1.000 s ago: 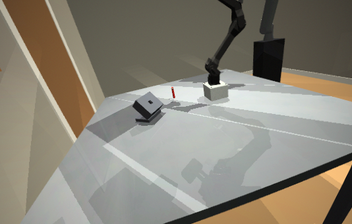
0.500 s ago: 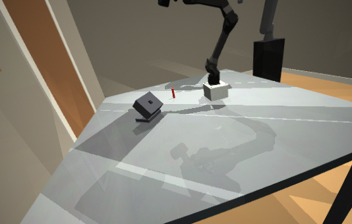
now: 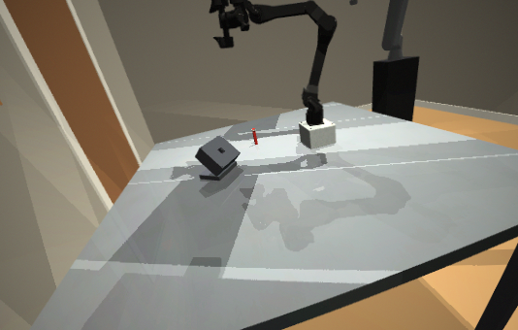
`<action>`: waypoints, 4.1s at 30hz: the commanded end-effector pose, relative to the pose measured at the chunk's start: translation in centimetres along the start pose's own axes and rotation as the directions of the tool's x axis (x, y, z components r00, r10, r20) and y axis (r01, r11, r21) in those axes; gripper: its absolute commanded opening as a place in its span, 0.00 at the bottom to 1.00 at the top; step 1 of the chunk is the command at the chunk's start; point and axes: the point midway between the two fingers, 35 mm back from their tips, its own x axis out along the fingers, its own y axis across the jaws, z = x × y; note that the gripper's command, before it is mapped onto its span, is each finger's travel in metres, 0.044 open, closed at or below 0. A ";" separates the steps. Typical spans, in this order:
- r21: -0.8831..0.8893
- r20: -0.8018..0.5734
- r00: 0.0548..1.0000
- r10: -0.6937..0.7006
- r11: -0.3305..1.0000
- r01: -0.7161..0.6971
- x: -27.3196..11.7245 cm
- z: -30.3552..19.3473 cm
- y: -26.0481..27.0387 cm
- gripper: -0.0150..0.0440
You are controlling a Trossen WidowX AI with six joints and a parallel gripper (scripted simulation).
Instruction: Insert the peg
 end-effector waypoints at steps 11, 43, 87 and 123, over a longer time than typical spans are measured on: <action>-0.029 -0.068 0.884 -0.463 0.886 0.462 2.9 -1.6 -15.6 1.00; 0.386 0.038 -0.081 -0.996 -0.060 0.920 -9.9 4.4 -39.6 1.00; 0.387 0.038 -0.081 -0.996 -0.060 0.920 -10.6 4.6 -45.9 1.00; 0.384 0.039 -0.077 -0.996 -0.056 0.922 -9.9 4.3 -41.3 0.25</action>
